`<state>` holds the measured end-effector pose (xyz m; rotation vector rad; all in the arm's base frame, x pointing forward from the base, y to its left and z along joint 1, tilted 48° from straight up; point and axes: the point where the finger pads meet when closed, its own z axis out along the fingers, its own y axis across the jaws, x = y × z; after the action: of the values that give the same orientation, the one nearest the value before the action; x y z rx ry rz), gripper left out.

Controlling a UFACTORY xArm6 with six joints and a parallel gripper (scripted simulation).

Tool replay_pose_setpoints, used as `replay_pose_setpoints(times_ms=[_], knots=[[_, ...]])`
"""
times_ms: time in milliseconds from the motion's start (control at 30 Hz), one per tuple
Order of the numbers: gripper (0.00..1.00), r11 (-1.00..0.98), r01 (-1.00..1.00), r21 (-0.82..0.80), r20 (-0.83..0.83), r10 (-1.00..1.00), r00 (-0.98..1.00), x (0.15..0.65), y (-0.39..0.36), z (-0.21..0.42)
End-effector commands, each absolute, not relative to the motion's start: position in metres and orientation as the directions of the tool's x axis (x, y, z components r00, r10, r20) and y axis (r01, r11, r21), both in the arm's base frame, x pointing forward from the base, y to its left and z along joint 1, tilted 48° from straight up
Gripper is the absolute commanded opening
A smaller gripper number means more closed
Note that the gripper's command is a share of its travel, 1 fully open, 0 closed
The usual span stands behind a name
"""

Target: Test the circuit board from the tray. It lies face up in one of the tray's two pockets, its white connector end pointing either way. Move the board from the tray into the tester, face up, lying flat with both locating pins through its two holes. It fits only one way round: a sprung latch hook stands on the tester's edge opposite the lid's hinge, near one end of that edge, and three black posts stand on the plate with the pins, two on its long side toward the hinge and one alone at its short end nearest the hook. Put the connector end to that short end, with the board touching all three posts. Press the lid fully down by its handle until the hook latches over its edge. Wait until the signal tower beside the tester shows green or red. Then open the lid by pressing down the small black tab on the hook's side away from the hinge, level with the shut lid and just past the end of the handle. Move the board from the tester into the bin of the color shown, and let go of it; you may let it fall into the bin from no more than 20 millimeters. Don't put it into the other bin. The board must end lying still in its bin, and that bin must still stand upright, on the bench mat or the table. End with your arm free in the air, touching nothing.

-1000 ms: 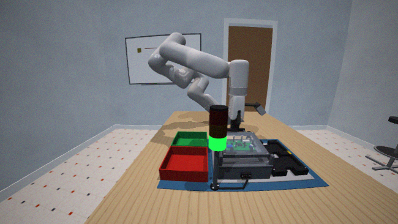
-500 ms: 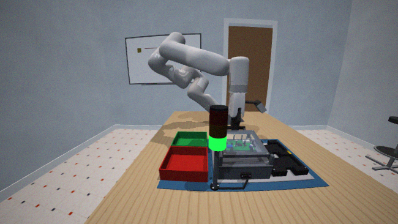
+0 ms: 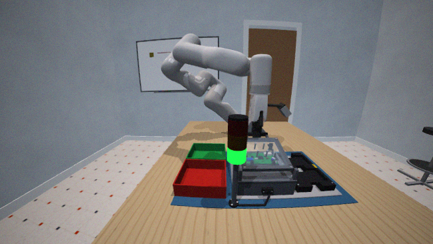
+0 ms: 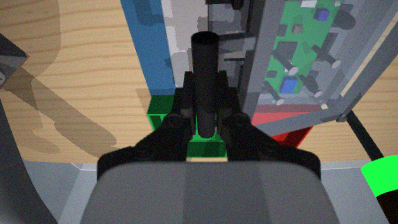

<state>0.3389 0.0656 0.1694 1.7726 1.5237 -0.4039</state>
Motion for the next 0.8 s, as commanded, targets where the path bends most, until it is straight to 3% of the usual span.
replay_pose_setpoints(times_ms=[0, 767], knots=[[0.00, -0.009, 0.942, 0.336, -0.663, 0.708, 0.243, 0.341, 0.076, 0.181], [0.00, -0.009, 0.942, 0.336, -0.663, 0.708, 0.243, 0.358, 0.117, 0.231]])
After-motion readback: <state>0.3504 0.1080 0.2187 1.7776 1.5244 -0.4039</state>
